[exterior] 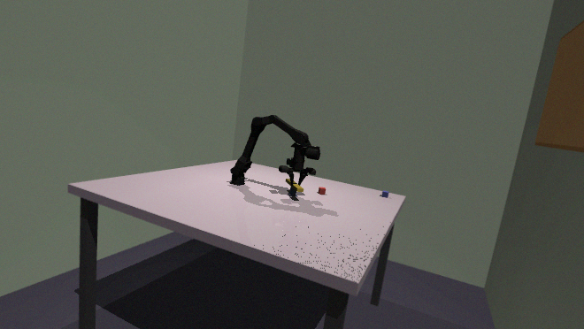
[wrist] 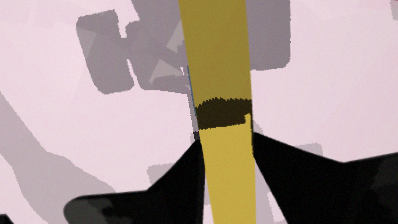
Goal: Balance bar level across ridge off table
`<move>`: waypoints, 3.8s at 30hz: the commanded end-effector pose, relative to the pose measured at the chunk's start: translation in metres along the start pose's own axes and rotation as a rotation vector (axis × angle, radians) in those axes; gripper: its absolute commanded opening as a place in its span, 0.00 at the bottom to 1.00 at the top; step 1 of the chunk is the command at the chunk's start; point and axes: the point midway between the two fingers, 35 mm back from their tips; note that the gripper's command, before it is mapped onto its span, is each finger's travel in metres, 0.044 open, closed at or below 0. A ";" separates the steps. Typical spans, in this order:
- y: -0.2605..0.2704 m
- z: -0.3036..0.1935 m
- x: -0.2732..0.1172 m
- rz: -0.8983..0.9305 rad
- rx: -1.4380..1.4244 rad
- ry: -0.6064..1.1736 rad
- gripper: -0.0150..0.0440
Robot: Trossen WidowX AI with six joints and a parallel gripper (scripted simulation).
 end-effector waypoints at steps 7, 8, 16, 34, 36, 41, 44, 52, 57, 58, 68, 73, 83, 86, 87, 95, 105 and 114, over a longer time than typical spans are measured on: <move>0.000 0.000 0.002 0.001 -0.003 0.001 0.25; 0.000 0.000 0.002 0.001 -0.003 0.001 0.25; 0.000 0.000 0.003 0.001 -0.003 0.001 0.25; 0.000 -0.001 0.001 0.001 -0.003 0.001 0.25; 0.000 -0.001 0.001 0.001 -0.003 0.001 0.25; 0.000 0.000 0.001 -0.002 0.001 0.000 0.25; 0.000 0.000 0.001 -0.002 0.001 0.000 0.25; 0.000 0.000 0.001 -0.002 0.001 0.000 0.25; 0.000 0.000 0.001 -0.002 0.001 0.000 0.25; 0.000 0.000 0.001 -0.002 0.001 0.000 0.25; 0.000 0.000 0.001 -0.002 0.001 0.000 0.25; 0.000 0.000 0.001 -0.002 0.001 0.000 0.48; 0.000 0.000 0.001 -0.002 0.001 0.000 0.54; 0.000 0.000 0.001 -0.002 0.001 0.000 0.54; 0.000 0.000 0.001 -0.002 0.001 0.000 0.54; 0.000 0.000 0.001 -0.002 0.001 0.000 0.54; 0.000 0.000 0.001 -0.002 0.001 0.000 0.54; 0.000 0.000 0.001 -0.002 0.001 0.000 0.55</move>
Point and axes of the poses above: the point midway between the two fingers, 35 mm back from their tips, its own x axis out along the fingers, its own y axis across the jaws, z = x × y, and after that the axes turned 8 degrees about x, right-handed
